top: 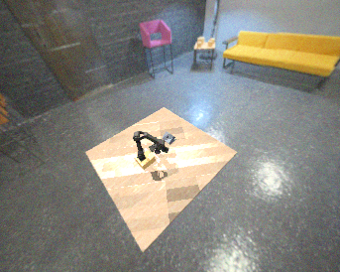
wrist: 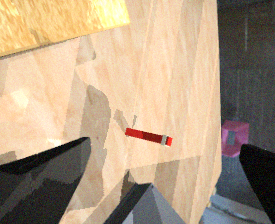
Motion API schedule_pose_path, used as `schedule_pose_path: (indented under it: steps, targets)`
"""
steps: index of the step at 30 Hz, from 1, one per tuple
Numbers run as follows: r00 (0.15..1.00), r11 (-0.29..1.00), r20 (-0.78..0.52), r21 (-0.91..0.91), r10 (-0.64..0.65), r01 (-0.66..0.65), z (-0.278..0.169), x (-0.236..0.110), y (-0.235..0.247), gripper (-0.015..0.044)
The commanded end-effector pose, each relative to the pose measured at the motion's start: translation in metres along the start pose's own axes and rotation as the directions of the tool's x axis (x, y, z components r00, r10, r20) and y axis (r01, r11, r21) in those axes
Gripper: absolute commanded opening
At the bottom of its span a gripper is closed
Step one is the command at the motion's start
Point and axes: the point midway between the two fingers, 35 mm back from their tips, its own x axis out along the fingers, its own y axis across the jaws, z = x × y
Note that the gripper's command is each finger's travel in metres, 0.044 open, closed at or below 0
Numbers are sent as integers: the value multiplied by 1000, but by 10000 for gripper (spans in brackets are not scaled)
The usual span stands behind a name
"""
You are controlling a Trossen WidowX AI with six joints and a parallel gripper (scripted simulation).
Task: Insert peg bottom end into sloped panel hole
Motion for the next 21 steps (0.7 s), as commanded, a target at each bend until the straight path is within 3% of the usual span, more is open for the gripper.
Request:
schedule_pose_path:
  steps: [1,21]
  targets:
    - [998,994,40,-101,44,-40,-1,5,1,440]
    - [945,786,190,-610,266,-99,-12,33,-3,440]
